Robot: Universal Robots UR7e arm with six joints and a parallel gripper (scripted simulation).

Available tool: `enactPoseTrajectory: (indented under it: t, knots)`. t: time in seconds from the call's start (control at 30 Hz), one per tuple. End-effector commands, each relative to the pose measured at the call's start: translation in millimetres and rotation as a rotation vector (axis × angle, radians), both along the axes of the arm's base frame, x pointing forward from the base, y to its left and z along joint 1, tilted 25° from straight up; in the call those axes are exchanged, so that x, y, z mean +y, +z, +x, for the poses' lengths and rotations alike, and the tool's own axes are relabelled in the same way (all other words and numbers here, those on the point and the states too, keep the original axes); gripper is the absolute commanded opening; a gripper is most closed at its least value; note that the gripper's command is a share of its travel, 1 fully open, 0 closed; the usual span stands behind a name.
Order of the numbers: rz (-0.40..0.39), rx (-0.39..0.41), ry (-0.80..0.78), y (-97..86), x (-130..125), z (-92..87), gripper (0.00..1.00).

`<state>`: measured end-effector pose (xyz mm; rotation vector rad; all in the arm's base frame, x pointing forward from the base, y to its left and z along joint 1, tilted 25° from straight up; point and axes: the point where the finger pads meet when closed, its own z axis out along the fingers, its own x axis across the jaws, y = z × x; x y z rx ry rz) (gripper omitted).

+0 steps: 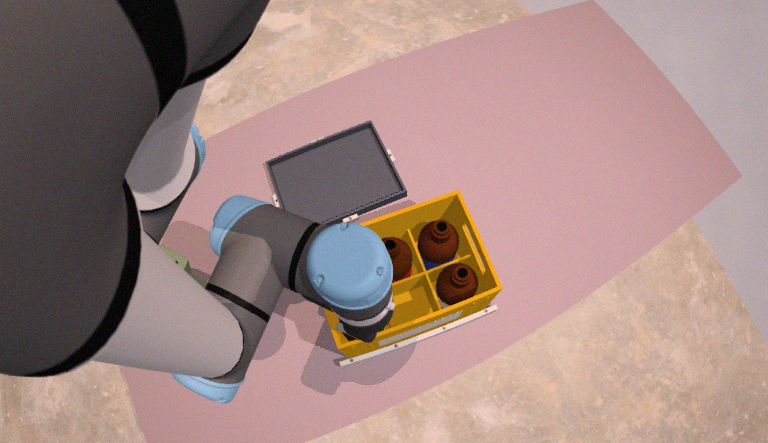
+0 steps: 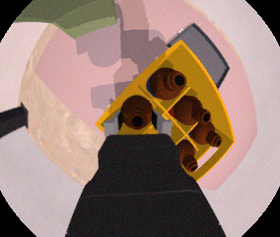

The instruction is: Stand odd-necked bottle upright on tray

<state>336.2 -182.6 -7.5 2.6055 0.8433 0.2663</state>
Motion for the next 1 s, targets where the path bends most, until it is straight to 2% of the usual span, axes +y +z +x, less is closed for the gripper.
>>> enactPoseTrajectory:
  t: [0.0, 0.63, 0.67, 0.97]
  knots:
    - [-0.004, -0.002, 0.002, 1.2, -0.9, 1.9, 1.00]
    - [-0.004, -0.002, 0.002, 1.2, -0.9, 1.9, 1.00]
    - [-0.004, -0.002, 0.002, 1.2, -0.9, 1.9, 0.00]
    - [-0.004, -0.002, 0.002, 1.2, -0.9, 1.9, 0.00]
